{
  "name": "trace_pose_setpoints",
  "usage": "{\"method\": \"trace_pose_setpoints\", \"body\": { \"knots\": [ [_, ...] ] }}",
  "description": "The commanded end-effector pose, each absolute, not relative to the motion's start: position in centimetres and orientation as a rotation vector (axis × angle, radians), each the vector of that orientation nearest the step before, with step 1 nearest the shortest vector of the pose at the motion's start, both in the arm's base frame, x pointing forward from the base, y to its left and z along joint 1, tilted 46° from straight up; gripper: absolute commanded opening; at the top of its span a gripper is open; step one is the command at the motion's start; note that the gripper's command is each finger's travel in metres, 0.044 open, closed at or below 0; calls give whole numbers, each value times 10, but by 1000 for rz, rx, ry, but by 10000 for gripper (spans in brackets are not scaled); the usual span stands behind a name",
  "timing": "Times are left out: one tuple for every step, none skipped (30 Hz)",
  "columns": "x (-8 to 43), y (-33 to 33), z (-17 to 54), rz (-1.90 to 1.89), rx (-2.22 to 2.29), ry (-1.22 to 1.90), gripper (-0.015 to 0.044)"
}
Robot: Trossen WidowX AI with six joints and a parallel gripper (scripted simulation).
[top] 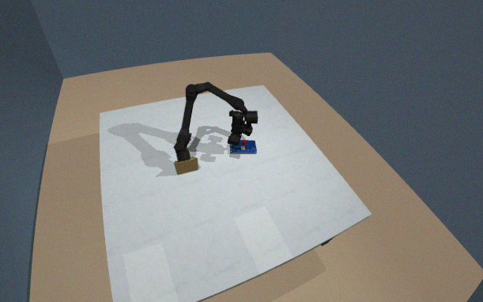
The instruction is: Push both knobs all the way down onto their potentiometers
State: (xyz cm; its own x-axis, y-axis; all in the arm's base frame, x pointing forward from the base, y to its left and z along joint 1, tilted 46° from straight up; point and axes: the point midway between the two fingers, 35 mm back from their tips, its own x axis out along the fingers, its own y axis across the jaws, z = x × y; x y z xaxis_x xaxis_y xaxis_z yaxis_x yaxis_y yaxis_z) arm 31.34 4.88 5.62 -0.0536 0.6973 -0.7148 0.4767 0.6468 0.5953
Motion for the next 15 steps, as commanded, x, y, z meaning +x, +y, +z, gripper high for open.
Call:
{"method": "trace_pose_setpoints", "body": {
  "knots": [
    [314, 62, 47, 264, 950, 1723, 0],
    [314, 62, 47, 264, 950, 1723, 0],
    [314, 62, 48, 264, 950, 1723, 0],
    [315, 61, 48, 264, 950, 1723, 0],
    [315, 60, 49, 264, 950, 1723, 0],
    [315, 59, 50, 264, 949, 1723, 0],
    [315, 58, 51, 263, 949, 1723, 0],
    [315, 57, 52, 263, 949, 1723, 0],
    [316, 55, 53, 263, 949, 1723, 0],
    [316, 54, 54, 263, 949, 1723, 0],
    [316, 53, 56, 263, 949, 1723, 0],
    [316, 52, 57, 263, 949, 1723, 0],
    [316, 51, 58, 263, 949, 1723, 0],
    [316, 50, 59, 263, 949, 1723, 0],
    [317, 49, 60, 263, 949, 1723, 0]
  ]
}}
